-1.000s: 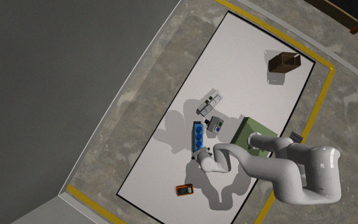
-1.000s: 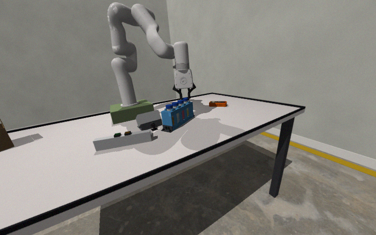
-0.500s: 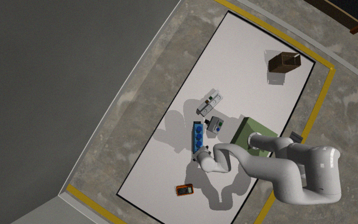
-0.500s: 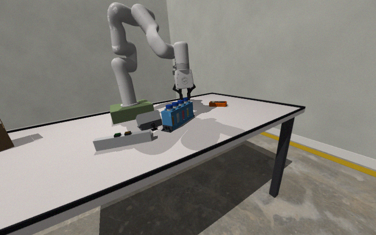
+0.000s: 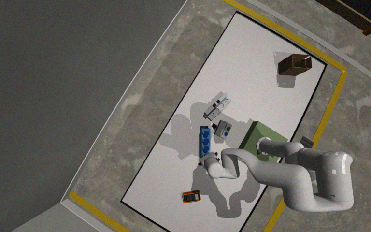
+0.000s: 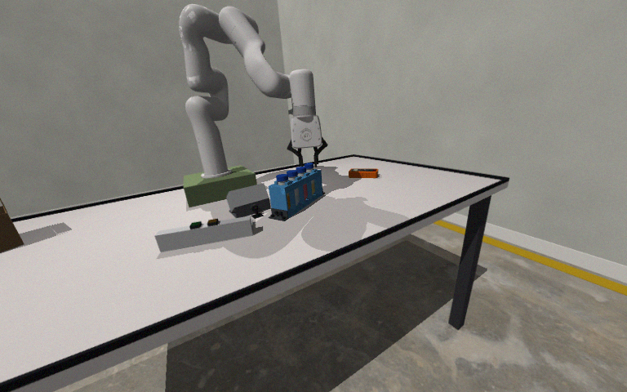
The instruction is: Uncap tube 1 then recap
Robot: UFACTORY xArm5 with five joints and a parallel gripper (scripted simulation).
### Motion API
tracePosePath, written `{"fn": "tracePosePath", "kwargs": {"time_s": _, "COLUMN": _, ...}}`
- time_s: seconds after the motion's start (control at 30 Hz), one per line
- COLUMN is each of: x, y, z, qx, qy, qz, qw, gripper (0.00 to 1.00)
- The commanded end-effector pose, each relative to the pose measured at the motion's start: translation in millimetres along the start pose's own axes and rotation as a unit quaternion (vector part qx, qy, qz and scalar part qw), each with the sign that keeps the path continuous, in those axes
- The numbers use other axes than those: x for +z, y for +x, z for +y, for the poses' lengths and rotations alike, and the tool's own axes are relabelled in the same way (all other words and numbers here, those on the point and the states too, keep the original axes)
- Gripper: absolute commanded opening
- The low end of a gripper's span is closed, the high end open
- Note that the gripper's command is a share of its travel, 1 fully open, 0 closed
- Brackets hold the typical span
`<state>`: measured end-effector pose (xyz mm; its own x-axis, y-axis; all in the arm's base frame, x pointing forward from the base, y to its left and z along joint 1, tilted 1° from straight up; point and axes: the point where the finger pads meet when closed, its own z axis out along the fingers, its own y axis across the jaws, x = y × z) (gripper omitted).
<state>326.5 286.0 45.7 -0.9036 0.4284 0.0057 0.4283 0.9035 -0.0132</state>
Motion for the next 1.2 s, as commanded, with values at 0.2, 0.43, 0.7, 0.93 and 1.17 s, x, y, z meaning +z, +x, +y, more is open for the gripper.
{"fn": "tracePosePath", "kwargs": {"time_s": 0.2, "x": -1.1, "y": -0.4, "z": 1.0, "qx": 0.255, "qy": -0.001, "qz": -0.002, "qw": 0.967, "gripper": 0.46}}
{"fn": "tracePosePath", "kwargs": {"time_s": 0.43, "x": -1.1, "y": -0.4, "z": 1.1, "qx": 0.349, "qy": -0.001, "qz": -0.002, "qw": 0.937, "gripper": 0.46}}
{"fn": "tracePosePath", "kwargs": {"time_s": 0.7, "x": -1.1, "y": -0.4, "z": 1.1, "qx": 0.401, "qy": -0.001, "qz": -0.002, "qw": 0.916, "gripper": 0.46}}
{"fn": "tracePosePath", "kwargs": {"time_s": 0.93, "x": -1.1, "y": -0.4, "z": 1.1, "qx": 0.401, "qy": -0.001, "qz": -0.002, "qw": 0.916, "gripper": 0.0}}
{"fn": "tracePosePath", "kwargs": {"time_s": 1.17, "x": -1.1, "y": -0.4, "z": 1.1, "qx": 0.401, "qy": -0.001, "qz": -0.002, "qw": 0.916, "gripper": 0.0}}
